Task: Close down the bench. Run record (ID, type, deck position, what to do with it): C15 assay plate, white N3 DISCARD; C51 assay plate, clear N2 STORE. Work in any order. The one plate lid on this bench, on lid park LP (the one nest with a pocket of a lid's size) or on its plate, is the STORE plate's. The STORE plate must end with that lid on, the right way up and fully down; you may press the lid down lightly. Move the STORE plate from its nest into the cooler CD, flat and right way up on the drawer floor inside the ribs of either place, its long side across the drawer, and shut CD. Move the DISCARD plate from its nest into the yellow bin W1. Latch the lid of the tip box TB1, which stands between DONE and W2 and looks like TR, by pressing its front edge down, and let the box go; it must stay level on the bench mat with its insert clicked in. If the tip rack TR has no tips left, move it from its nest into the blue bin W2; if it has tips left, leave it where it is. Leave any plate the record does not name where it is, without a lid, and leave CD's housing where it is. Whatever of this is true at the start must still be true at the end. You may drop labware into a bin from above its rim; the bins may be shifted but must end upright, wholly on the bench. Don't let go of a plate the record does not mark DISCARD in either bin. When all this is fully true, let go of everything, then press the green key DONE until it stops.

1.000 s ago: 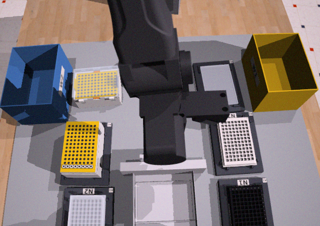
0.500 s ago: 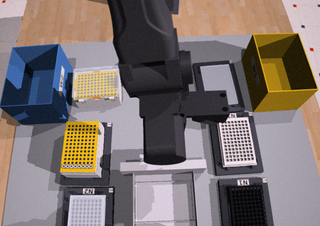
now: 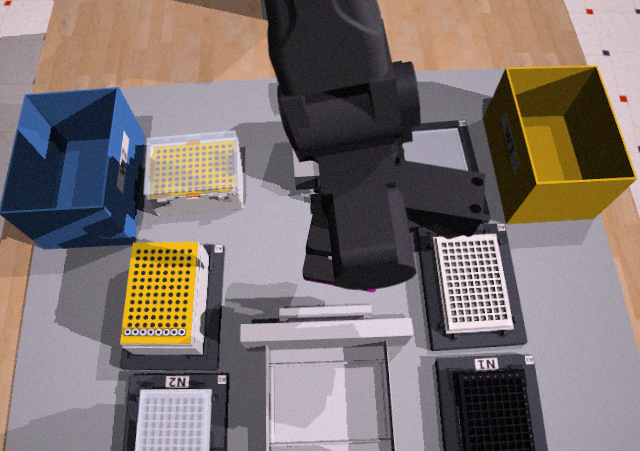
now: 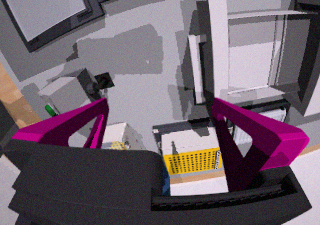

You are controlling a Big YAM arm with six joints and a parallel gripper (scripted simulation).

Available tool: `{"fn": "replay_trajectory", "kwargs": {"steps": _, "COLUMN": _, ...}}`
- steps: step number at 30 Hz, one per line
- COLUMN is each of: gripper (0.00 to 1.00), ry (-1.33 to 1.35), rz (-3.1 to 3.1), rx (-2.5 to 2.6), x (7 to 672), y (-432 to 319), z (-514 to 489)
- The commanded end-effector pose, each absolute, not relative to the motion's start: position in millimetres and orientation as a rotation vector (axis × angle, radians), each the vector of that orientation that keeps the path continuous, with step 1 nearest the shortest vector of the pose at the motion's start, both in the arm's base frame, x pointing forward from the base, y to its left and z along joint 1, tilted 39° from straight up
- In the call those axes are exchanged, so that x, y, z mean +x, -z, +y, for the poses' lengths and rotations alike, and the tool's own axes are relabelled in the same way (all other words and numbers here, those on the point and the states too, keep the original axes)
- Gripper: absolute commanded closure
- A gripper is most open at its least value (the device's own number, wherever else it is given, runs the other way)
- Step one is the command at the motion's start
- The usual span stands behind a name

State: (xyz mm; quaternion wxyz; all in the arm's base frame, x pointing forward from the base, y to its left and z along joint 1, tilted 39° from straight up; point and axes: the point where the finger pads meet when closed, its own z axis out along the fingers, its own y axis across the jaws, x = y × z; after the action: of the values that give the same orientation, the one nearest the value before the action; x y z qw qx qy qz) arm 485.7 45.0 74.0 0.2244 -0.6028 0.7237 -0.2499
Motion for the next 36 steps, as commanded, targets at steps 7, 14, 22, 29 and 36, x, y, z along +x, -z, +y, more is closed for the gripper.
{"fn": "replay_trajectory", "kwargs": {"steps": 7, "gripper": 0.0, "ry": 0.565, "rz": 2.174, "rx": -1.303, "x": 469.5, "y": -60.5, "z": 68.2}}
{"fn": "replay_trajectory", "kwargs": {"steps": 14, "gripper": 0.0, "ry": 0.47, "rz": 2.293, "rx": -1.035, "x": 452.2, "y": -40.9, "z": 85.2}}
{"fn": "replay_trajectory", "kwargs": {"steps": 22, "gripper": 0.0, "ry": 0.388, "rz": 2.365, "rx": -0.795, "x": 438.1, "y": -28.0, "z": 99.9}}
{"fn": "replay_trajectory", "kwargs": {"steps": 29, "gripper": 0.0, "ry": 0.291, "rz": 2.424, "rx": -0.51, "x": 421.5, "y": -13.0, "z": 116.9}}
{"fn": "replay_trajectory", "kwargs": {"steps": 36, "gripper": 0.0, "ry": 0.191, "rz": 2.454, "rx": -0.224, "x": 404.9, "y": 2.2, "z": 133.9}}
